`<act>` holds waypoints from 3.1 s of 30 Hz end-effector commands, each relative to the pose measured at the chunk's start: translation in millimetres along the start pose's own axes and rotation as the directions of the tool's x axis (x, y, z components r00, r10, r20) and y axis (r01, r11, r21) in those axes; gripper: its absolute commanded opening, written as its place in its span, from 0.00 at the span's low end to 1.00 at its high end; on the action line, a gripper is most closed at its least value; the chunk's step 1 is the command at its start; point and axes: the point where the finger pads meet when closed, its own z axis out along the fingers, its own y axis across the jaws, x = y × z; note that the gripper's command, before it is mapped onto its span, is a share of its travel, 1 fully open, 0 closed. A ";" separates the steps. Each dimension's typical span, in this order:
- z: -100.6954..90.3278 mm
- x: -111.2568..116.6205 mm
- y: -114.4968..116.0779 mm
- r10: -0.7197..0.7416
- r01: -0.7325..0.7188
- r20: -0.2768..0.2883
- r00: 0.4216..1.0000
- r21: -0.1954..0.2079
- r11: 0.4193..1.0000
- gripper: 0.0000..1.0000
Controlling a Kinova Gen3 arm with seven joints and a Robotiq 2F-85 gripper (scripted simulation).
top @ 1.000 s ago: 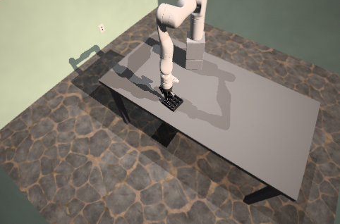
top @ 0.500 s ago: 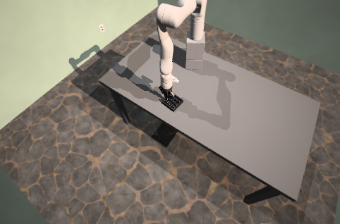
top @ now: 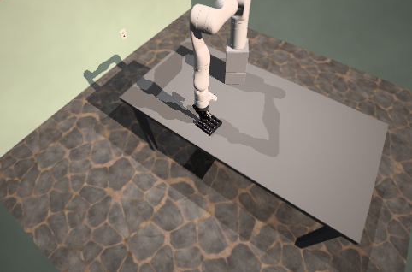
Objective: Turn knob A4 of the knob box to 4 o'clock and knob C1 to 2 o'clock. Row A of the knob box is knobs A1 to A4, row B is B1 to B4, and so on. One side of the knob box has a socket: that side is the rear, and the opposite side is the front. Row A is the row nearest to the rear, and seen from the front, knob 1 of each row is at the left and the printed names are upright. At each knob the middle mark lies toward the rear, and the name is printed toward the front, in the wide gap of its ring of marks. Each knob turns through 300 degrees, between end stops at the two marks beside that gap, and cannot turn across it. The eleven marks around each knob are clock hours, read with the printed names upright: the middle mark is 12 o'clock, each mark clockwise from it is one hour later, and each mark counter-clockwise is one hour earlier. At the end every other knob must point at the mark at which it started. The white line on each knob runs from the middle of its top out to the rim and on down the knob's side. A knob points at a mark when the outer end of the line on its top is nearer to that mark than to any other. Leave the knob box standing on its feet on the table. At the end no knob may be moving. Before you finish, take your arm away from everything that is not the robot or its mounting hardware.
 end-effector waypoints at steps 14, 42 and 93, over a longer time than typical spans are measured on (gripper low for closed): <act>-0.6 -0.8 0.2 0.151 -0.151 0.001 0.988 0.000 0.988 0.08; -0.6 -0.8 0.2 0.690 -0.690 0.001 0.724 -0.001 0.724 0.08; -0.6 -0.8 0.2 1.000 -1.000 0.000 -0.020 -0.002 -0.020 0.08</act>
